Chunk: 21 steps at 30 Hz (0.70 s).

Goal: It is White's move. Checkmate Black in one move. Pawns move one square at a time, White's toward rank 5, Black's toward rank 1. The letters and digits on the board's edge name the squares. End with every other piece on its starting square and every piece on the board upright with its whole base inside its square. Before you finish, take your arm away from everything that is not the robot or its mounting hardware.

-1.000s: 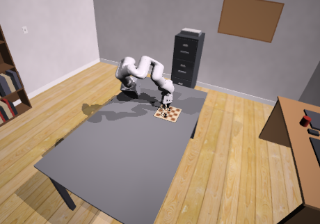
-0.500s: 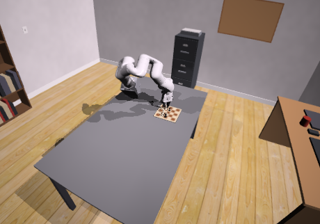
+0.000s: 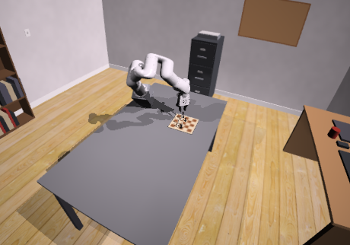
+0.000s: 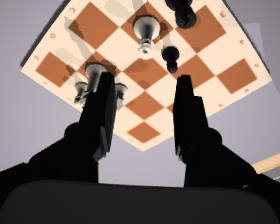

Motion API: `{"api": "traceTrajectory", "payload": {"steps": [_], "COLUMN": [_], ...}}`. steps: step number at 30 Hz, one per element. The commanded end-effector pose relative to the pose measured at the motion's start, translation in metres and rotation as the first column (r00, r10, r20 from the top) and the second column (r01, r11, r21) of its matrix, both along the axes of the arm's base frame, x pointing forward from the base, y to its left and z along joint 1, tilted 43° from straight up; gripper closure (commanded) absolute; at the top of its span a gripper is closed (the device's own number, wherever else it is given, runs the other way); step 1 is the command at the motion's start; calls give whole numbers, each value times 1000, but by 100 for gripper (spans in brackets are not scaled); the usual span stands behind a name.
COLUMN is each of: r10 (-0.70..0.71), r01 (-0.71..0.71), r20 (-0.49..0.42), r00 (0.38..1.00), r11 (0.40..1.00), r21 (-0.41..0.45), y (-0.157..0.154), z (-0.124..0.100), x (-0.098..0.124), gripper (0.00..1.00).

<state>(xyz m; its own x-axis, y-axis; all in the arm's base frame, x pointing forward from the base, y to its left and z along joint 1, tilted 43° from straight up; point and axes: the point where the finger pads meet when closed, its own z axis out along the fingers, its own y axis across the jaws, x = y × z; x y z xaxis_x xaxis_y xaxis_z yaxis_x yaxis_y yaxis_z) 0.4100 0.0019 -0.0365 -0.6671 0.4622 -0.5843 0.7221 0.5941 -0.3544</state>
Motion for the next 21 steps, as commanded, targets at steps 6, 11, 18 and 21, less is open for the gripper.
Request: {"api": "traceTrajectory", "payload": {"steps": [6, 11, 18, 21], "r10": [-1, -1, -1, -1], "r01": [1, 1, 1, 1], "r20": [0, 0, 0, 0], "r00": [1000, 1000, 1000, 1000], "r11": [1000, 1000, 1000, 1000], "r21": [-1, -1, -1, -1], "y": [8, 8, 8, 8], "z": [10, 10, 10, 10], "x": [-2, -2, -2, -2], "gripper": [0, 0, 0, 0]}}
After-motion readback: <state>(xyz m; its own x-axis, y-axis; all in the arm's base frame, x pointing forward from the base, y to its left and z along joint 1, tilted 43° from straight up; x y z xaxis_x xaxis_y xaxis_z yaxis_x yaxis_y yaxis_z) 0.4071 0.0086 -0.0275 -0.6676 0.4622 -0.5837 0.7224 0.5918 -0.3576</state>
